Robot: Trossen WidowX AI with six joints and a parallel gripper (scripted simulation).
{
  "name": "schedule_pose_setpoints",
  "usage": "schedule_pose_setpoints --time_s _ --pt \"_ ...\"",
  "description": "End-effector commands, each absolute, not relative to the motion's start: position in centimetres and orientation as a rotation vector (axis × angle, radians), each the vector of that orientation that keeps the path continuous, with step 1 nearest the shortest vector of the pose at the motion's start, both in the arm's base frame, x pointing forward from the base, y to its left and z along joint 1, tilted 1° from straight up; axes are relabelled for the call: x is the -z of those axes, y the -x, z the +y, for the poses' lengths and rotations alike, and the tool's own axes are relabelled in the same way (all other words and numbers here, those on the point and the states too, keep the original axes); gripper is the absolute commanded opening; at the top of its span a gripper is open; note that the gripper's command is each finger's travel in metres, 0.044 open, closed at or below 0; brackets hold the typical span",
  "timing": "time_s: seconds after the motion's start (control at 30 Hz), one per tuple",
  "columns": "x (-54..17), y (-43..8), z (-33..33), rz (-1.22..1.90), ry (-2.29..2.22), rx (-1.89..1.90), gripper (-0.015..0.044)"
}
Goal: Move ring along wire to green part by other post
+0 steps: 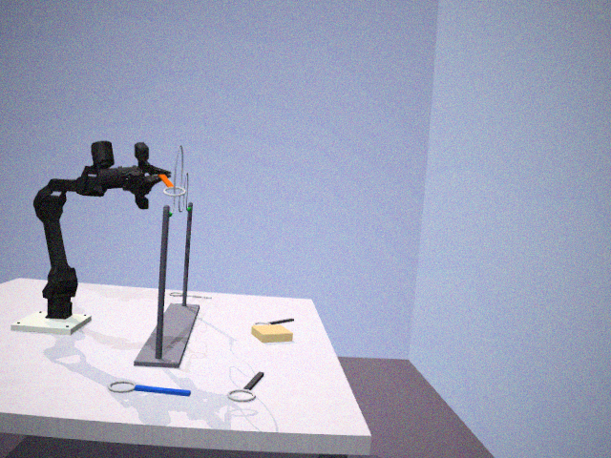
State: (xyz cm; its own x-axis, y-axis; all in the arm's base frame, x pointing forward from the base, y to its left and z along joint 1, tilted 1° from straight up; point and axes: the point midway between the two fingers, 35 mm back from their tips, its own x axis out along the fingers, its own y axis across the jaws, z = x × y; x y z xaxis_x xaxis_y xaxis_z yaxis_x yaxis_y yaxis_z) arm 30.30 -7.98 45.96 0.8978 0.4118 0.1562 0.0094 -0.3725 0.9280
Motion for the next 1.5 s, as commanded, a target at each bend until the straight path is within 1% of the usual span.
schedule_pose_setpoints --time_s 0.0,0.53,1.47 --pt "-46.9 -30.4 -8.5 0.297 -1.962 -0.444 -0.0150" --pt "-47.9 -30.4 -9.1 0.305 -1.933 -0.436 -0.0150" --pt "-46.9 -30.4 -8.9 0.358 -1.607 -0.361 -0.0150"
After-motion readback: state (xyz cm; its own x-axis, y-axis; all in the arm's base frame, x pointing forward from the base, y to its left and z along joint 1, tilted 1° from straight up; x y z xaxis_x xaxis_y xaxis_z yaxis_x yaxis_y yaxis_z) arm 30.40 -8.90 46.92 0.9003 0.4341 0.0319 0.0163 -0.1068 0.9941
